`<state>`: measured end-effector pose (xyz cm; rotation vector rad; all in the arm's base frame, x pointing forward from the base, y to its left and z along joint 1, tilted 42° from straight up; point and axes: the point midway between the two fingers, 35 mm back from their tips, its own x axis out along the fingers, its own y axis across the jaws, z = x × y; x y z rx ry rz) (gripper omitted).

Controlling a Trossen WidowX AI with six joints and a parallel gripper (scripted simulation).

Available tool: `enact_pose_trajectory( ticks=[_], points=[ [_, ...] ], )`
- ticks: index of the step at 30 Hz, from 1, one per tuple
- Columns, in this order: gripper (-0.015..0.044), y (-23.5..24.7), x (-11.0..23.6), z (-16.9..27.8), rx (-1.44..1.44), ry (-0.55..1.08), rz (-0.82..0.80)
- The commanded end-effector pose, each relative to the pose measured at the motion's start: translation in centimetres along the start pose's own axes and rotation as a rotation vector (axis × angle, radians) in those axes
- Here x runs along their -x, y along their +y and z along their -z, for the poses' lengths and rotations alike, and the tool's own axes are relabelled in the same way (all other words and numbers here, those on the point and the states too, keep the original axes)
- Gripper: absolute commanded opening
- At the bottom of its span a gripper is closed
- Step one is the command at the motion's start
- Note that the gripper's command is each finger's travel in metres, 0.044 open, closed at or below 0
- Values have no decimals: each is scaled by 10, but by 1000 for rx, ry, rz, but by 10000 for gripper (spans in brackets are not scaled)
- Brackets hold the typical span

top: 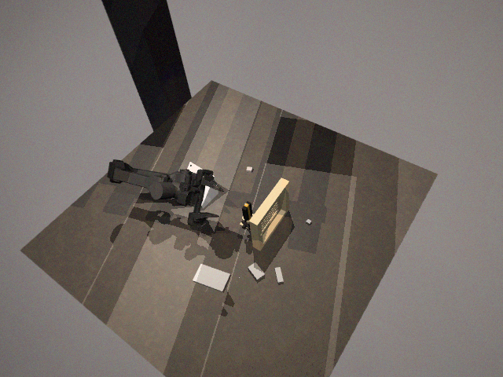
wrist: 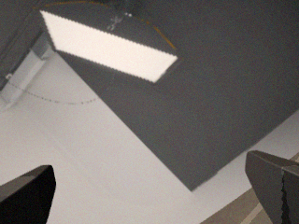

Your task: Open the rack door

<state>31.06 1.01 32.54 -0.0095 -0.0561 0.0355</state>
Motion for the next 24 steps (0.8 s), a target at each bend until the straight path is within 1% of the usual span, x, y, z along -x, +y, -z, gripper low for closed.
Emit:
enact_pose_trajectory(
  ticks=[1, 4, 14, 24],
  points=[
    [374, 0, -1, 1, -1, 5, 1],
    [298, 0, -8, 11, -19, 73, 12],
    [298, 4, -33, 56, -73, 362, 76],
    [298, 8, -42, 98, -90, 639, 164]
  ],
)
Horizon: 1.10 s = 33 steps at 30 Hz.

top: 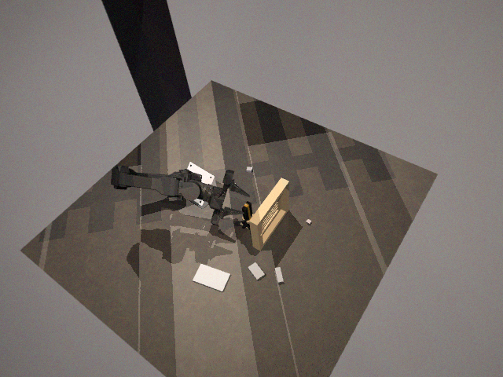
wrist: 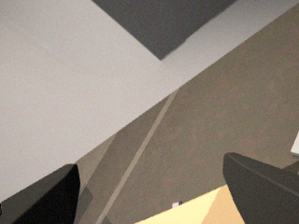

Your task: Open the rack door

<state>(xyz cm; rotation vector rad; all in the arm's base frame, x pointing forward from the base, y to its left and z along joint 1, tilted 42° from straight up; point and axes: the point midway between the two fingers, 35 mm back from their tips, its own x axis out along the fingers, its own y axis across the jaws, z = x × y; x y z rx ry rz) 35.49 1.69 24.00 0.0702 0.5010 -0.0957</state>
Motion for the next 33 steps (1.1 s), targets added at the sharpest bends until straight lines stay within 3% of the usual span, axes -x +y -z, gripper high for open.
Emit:
enact_pose_trajectory(
  ticks=[1, 15, 33],
  points=[
    [298, 2, -10, 11, -9, 108, 47],
    [298, 4, -29, 55, 32, 450, 230],
    [298, 2, -28, 91, 210, 794, 517]
  ],
)
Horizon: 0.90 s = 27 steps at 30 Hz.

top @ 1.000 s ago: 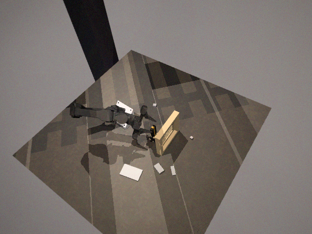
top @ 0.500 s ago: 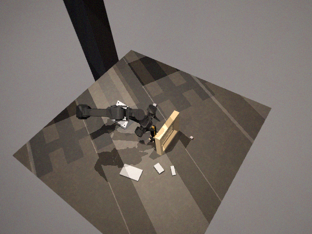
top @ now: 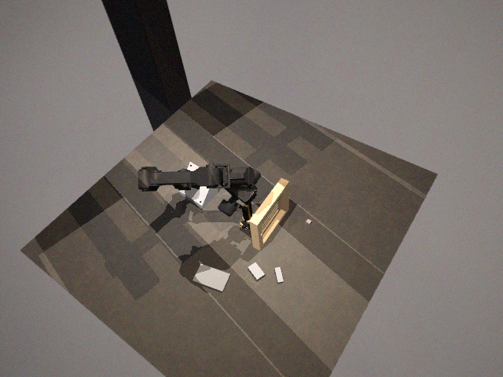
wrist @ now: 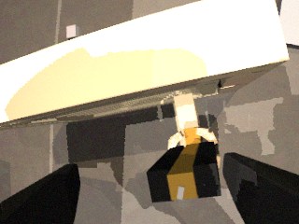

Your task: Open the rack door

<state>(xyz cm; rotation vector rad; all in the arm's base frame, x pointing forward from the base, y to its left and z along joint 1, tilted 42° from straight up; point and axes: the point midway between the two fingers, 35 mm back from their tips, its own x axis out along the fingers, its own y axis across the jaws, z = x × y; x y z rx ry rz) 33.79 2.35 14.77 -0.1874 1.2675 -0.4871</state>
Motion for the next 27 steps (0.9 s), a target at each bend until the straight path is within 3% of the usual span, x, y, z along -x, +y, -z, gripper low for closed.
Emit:
enact_pose_trajectory(
  ticks=[1, 12, 27],
  points=[
    [298, 1, 0, 3, 36, 58, 84],
    [298, 1, 0, 11, 155, 183, 295],
    [298, -3, -14, 13, 161, 209, 300]
  ],
)
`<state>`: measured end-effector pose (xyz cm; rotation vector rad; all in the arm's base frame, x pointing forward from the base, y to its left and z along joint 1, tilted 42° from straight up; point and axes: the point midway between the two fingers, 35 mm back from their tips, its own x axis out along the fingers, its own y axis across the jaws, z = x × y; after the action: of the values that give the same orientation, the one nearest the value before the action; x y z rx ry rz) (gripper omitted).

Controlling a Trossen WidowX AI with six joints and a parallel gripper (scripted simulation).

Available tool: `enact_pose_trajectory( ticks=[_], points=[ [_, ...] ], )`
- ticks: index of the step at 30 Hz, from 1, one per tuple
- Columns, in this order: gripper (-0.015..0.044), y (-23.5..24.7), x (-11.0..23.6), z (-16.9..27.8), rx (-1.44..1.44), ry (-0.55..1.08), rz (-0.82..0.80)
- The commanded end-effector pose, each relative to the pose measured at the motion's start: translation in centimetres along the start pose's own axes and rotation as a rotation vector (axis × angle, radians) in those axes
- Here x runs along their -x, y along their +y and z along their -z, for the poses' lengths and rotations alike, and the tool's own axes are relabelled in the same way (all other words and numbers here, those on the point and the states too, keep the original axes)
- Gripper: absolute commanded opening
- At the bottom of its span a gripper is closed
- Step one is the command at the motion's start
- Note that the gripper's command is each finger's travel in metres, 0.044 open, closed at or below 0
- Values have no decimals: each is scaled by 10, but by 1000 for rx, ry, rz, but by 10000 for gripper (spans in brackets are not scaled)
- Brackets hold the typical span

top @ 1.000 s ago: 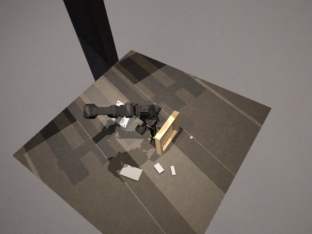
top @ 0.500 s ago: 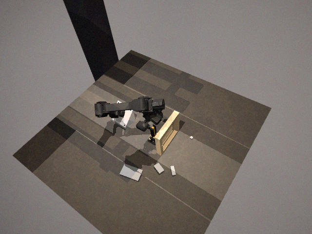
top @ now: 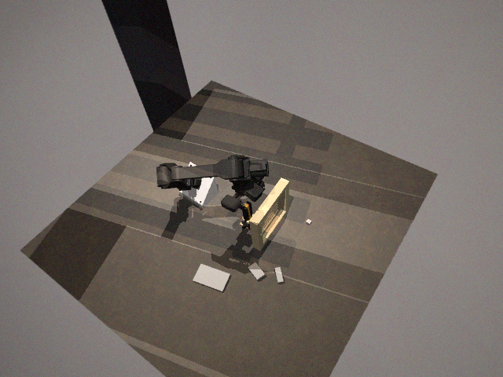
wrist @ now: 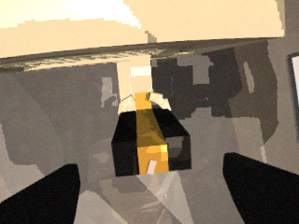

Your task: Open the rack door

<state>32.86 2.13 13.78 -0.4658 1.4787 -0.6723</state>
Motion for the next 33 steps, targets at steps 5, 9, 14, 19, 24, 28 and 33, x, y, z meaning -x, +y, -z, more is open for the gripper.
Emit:
enact_pose_trajectory(
  ticks=[5, 9, 14, 19, 24, 28, 33],
  points=[
    [298, -1, -15, 0, 14, 23, 8],
    [298, -1, -22, 0, 17, 33, 8],
    [298, -1, -30, 1, 21, 45, 7],
    [298, -1, -38, 1, 25, 57, 7],
    [298, -1, -46, 2, 28, 69, 6],
    [298, -2, -53, 3, 31, 78, 5],
    [298, -2, -60, 4, 35, 90, 4]
  ],
)
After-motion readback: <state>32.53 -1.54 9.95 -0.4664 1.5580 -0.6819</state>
